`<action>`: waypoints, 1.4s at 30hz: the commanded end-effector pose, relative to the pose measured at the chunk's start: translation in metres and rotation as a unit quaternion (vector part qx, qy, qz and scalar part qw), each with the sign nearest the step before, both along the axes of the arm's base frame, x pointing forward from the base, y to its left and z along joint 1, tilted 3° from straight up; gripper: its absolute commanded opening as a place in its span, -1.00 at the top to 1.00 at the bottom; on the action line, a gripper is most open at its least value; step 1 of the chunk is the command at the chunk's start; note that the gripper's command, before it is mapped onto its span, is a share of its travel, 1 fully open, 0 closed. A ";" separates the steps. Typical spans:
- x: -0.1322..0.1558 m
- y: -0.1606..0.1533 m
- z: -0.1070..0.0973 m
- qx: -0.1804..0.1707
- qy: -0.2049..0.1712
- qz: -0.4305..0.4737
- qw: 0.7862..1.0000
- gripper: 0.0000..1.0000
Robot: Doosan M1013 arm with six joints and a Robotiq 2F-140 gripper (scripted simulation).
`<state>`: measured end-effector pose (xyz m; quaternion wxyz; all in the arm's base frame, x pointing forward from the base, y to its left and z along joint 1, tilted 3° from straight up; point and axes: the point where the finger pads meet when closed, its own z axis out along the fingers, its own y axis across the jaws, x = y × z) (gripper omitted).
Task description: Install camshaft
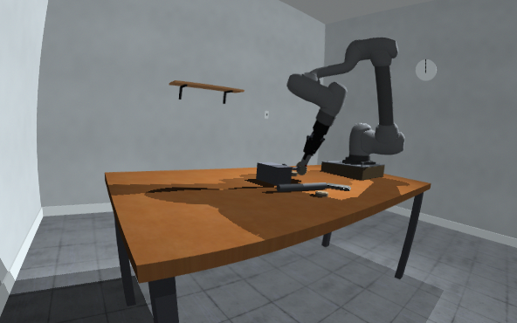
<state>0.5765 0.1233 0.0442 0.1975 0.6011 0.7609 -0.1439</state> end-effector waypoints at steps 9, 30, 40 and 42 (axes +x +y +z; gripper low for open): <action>0.000 -0.003 -0.004 -0.002 0.000 0.002 1.000 0.90; 0.008 -0.001 -0.004 -0.002 0.000 0.001 1.000 0.90; 0.012 0.000 -0.004 -0.002 0.000 0.001 1.000 0.90; 0.012 0.000 -0.004 -0.002 0.000 0.001 1.000 0.90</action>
